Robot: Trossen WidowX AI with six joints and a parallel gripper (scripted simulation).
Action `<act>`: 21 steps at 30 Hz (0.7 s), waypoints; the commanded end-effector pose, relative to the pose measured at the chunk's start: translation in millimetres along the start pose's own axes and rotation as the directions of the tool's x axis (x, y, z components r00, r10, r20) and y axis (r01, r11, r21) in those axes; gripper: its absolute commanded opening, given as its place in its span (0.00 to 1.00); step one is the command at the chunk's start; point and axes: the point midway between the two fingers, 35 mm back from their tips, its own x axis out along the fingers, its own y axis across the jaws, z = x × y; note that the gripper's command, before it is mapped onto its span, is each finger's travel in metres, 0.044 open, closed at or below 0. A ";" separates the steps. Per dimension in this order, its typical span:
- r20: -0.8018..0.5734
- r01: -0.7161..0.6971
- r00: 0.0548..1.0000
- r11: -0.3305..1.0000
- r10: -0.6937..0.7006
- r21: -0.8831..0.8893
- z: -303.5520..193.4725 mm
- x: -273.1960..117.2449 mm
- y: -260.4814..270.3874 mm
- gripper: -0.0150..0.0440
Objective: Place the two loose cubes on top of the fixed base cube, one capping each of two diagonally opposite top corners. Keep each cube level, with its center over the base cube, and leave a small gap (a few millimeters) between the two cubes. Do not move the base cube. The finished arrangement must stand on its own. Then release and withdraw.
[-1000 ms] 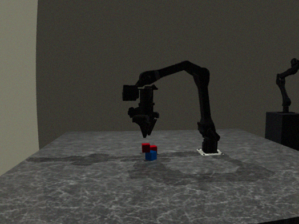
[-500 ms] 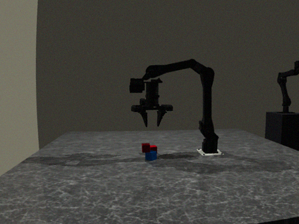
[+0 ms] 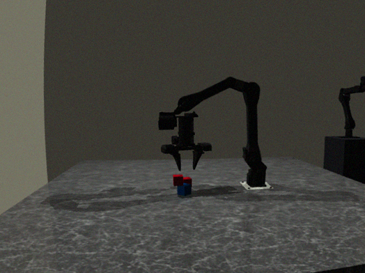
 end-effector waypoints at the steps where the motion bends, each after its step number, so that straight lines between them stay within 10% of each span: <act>1: 0.004 -0.010 1.000 1.000 0.010 0.006 0.4 7.2 1.3 0.70; 21: 0.004 -0.010 1.000 1.000 0.010 0.006 0.6 40.4 1.8 0.70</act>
